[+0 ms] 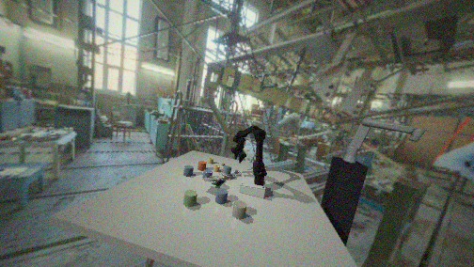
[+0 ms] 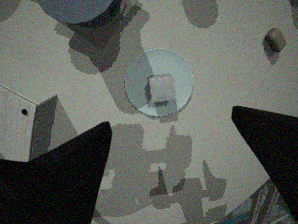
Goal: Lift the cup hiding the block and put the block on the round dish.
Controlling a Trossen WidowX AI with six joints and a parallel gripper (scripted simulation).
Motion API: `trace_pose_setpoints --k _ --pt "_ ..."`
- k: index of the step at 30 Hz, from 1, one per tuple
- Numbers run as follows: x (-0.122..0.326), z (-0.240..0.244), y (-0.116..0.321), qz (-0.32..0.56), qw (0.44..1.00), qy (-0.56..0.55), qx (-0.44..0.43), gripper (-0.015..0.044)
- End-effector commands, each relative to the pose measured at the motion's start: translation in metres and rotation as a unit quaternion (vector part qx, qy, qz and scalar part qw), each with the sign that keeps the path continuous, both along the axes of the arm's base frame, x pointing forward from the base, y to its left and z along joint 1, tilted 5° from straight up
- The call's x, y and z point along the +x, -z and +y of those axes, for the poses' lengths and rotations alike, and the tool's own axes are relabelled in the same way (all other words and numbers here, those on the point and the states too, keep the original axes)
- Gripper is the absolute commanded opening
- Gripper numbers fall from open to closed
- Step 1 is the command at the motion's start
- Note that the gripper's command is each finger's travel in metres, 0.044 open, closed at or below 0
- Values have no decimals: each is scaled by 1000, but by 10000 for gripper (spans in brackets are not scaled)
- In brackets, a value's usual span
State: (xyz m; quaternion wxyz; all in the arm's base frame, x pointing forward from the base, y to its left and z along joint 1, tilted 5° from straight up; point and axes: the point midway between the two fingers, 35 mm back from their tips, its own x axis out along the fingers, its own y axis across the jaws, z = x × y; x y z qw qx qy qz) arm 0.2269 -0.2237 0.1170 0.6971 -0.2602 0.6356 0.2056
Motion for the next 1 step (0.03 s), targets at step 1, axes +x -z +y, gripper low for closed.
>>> trace_pose_setpoints --k 1 --pt "0 0 -2 0 1000 -2 0 440"
